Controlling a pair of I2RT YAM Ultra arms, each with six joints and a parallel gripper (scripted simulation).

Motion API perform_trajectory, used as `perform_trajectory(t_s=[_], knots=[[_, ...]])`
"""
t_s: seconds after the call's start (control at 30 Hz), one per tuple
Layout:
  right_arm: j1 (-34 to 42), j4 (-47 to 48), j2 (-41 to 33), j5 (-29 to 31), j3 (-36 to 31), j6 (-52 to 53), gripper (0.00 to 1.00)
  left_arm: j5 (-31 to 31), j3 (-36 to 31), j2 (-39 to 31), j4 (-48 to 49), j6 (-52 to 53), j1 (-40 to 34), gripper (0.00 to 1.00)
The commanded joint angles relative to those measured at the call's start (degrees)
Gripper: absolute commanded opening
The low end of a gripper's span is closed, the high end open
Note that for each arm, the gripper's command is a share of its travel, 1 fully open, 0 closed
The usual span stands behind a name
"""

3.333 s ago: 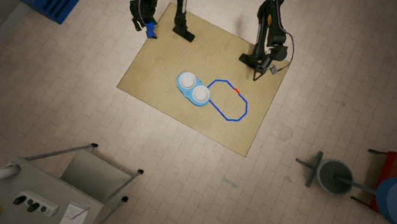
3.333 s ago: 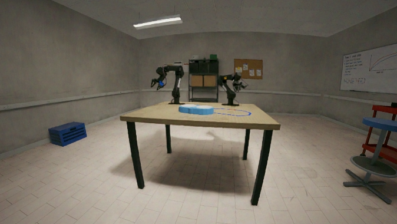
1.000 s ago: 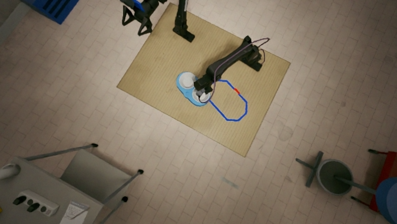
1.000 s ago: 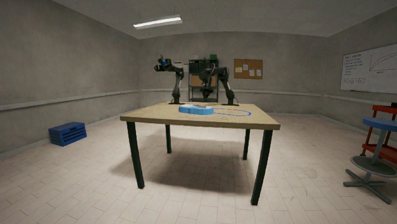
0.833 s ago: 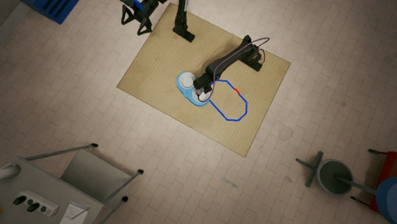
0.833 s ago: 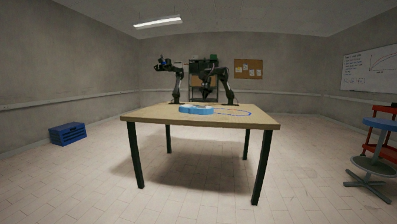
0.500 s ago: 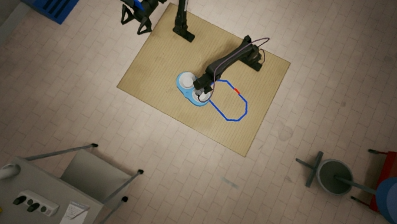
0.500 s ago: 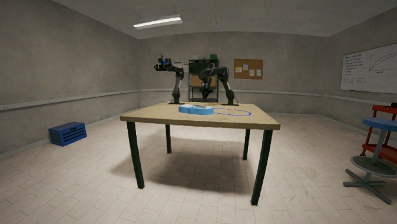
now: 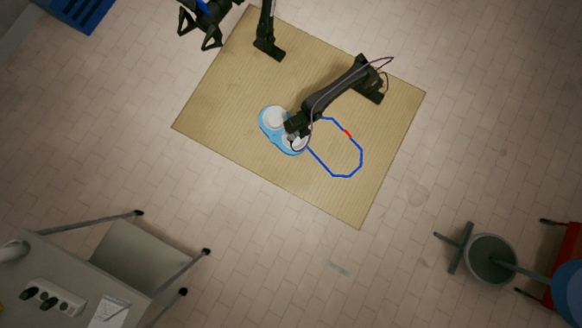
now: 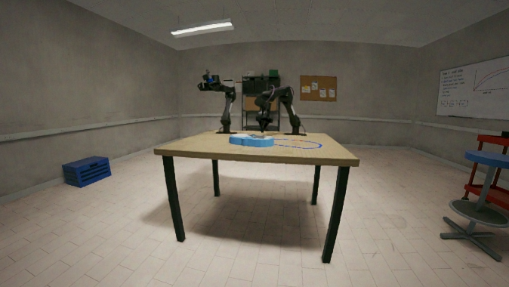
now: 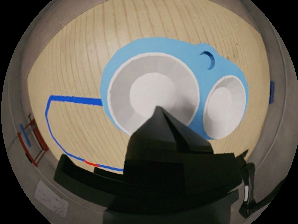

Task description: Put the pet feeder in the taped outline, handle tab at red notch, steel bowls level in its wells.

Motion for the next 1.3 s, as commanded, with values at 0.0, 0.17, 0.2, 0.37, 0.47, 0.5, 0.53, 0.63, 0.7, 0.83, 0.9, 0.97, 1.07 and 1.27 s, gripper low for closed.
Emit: perform_trajectory(t_s=[0.0,0.17,0.2,0.37,0.47,0.5,0.53,0.63,0.7,0.83,0.9,0.97,1.07,1.27], knots=[[-0.4,2.1,0.2,-0.5,2.7,-0.7,1.0,-0.4,-1.3,-2.4,2.7,0.6,0.1,0.0],[-0.4,2.1,0.2,-0.5,2.7,-0.7,1.0,-0.4,-3.0,-2.6,4.5,0.6,0.2,0.0],[-0.4,2.1,0.2,-0.5,2.7,-0.7,1.0,-0.4,-3.4,-2.7,4.9,0.6,0.2,0.0],[-0.4,2.1,0.2,-0.5,2.7,-0.7,1.0,-0.5,-5.1,-2.7,6.7,0.7,0.4,0.0],[-0.4,2.1,0.2,-0.5,2.7,-0.7,1.0,-0.5,-5.4,-2.7,7.1,0.7,0.4,0.0],[-0.4,2.1,0.2,-0.5,2.7,-0.7,1.0,-0.3,-4.8,-2.4,7.5,0.4,0.1,0.0],[-0.4,2.1,0.2,-0.5,2.7,-0.7,1.0,-0.5,-6.3,-2.7,7.7,0.7,0.5,0.0],[-0.4,2.1,0.2,-0.5,2.7,-0.7,1.0,-0.6,-7.0,-1.9,8.8,0.7,0.5,0.0],[-0.4,2.1,0.2,-0.5,2.7,-0.7,1.0,-0.6,-7.5,-1.0,9.4,0.7,0.6,0.0],[-0.4,2.1,0.2,-0.5,2.7,-0.7,1.0,-0.6,-8.5,-0.5,10.8,0.7,0.7,0.0],[-0.4,2.1,0.2,-0.5,2.7,-0.7,1.0,-0.6,-8.9,-0.8,11.4,0.7,0.7,0.0],[-0.4,2.1,0.2,-0.5,2.7,-0.7,1.0,-0.6,-9.9,0.0,12.1,0.8,0.8,0.0],[-0.4,2.1,0.2,-0.5,2.7,-0.7,1.0,-0.4,-9.0,-0.9,12.5,0.5,0.3,0.0],[-0.4,2.1,0.2,-0.5,2.7,-0.7,1.0,-0.6,-10.2,-0.9,13.4,0.8,1.0,0.0]])
